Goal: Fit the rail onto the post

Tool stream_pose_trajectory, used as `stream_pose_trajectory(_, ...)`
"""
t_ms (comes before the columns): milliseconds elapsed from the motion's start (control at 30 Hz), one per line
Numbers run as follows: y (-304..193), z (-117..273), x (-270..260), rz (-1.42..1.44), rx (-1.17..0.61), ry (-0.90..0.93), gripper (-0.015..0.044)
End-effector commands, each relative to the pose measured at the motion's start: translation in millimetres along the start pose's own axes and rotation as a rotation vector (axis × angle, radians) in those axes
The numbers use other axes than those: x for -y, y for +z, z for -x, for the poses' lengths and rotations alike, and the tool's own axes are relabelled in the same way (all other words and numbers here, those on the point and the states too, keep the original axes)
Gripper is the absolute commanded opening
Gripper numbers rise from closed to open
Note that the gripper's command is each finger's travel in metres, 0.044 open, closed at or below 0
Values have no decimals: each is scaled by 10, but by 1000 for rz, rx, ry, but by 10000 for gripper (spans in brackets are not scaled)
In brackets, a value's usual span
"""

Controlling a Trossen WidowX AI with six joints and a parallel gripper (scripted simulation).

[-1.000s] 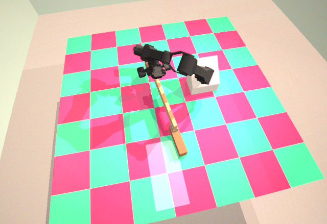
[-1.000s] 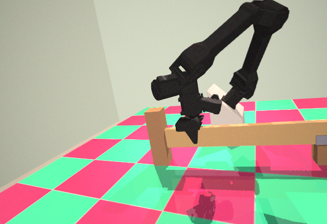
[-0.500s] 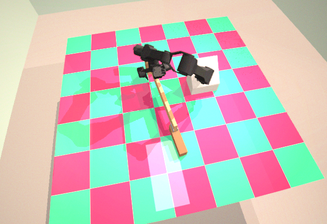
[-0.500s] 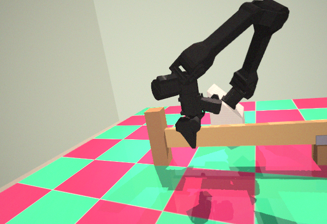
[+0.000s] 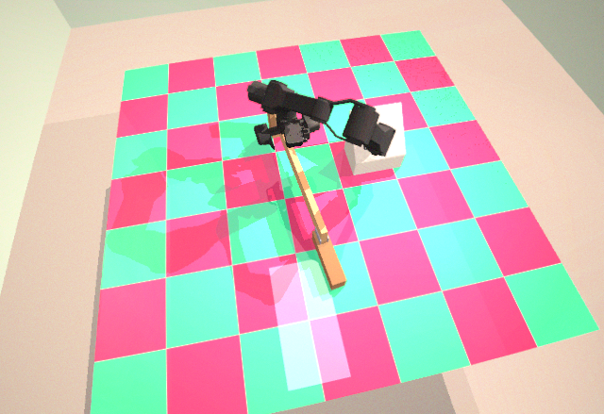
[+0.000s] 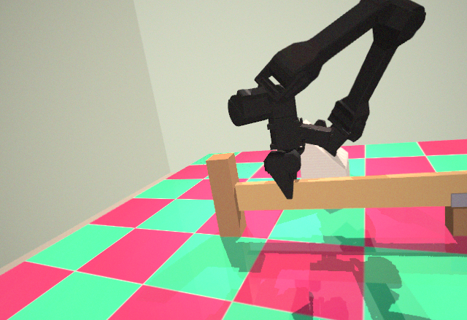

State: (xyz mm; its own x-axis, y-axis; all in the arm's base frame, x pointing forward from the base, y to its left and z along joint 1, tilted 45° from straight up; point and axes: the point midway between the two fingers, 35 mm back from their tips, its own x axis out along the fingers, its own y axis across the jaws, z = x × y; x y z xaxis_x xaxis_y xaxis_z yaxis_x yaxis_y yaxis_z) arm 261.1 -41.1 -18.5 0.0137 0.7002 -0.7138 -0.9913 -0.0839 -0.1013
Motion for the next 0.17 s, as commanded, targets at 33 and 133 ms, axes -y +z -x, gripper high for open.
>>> stream_pose_trajectory(33,11,14,-6,-1,-2,2,440)
stream_pose_trajectory(133,11,14,-6,-1,-2,2,440)
